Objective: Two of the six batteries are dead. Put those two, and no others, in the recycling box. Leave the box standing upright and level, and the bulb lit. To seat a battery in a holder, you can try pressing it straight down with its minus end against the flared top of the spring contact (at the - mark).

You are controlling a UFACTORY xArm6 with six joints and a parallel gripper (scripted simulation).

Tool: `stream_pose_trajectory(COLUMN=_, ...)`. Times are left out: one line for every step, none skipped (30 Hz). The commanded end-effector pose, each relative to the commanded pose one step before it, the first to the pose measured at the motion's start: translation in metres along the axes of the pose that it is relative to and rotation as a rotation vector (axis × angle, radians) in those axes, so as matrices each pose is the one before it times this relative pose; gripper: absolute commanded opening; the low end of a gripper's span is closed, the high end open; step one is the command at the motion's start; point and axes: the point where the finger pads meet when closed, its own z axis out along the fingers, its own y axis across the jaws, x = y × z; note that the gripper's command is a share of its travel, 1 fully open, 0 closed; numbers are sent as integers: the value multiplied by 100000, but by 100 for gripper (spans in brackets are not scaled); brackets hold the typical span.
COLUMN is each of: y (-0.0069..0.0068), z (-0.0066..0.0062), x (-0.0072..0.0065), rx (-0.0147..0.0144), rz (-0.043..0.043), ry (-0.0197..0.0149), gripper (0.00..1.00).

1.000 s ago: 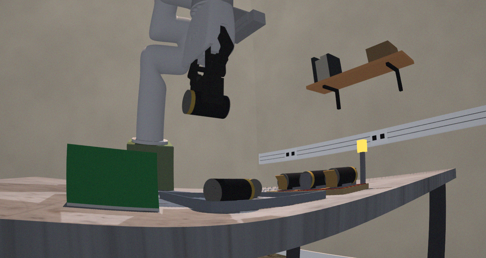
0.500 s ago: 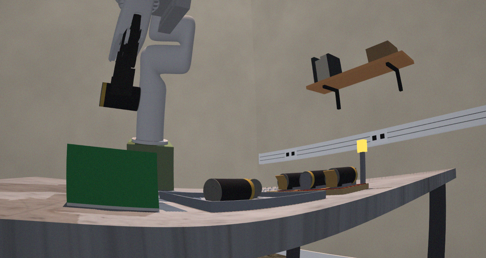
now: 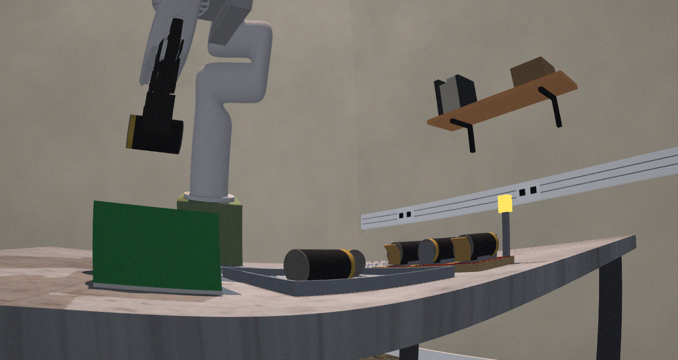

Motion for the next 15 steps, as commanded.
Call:
stream_pose_trajectory(y=152, z=-155, x=-88, rx=-418, rz=-39, ry=-152, gripper=28)
stream_pose_trajectory(y=0, z=0, x=0, rx=0, rz=-10, ry=0, gripper=28)
stream_pose_trajectory(y=0, z=0, x=0, rx=0, rz=-5, ry=0, gripper=28)
stream_pose_trajectory(y=0, z=0, x=0, rx=0, rz=-1, ry=0, gripper=28)
stream_pose_trajectory(y=0, z=0, x=0, rx=0, rz=0, ry=0, gripper=28)
stream_pose_trajectory(y=0, z=0, x=0, rx=0, rz=0, ry=0, gripper=28)
stream_pose_trajectory(y=0, z=0, x=0, rx=0, rz=0, ry=0, gripper=28)
stream_pose_trajectory(y=0, z=0, x=0, rx=0, rz=0, ry=0, gripper=28)
stream_pose_trajectory(y=0, z=0, x=0, rx=0, rz=0, ry=0, gripper=28)
stream_pose_trajectory(y=0, z=70, x=0, rx=0, rz=0, ry=0, gripper=28)
stream_pose_trajectory(y=0, z=393, x=0, rx=0, rz=0, ry=0, gripper=28)
stream_pose_trajectory(y=1, z=799, x=0, rx=0, rz=0, ry=0, gripper=28)
stream_pose_trajectory(y=0, z=1095, x=0, rx=0, rz=0, ry=0, gripper=28)
stream_pose_trajectory(y=1, z=1182, x=0, rx=0, rz=0, ry=0, gripper=28)
stream_pose_trajectory(y=0, z=0, x=0, rx=0, rz=0, ry=0, gripper=28)
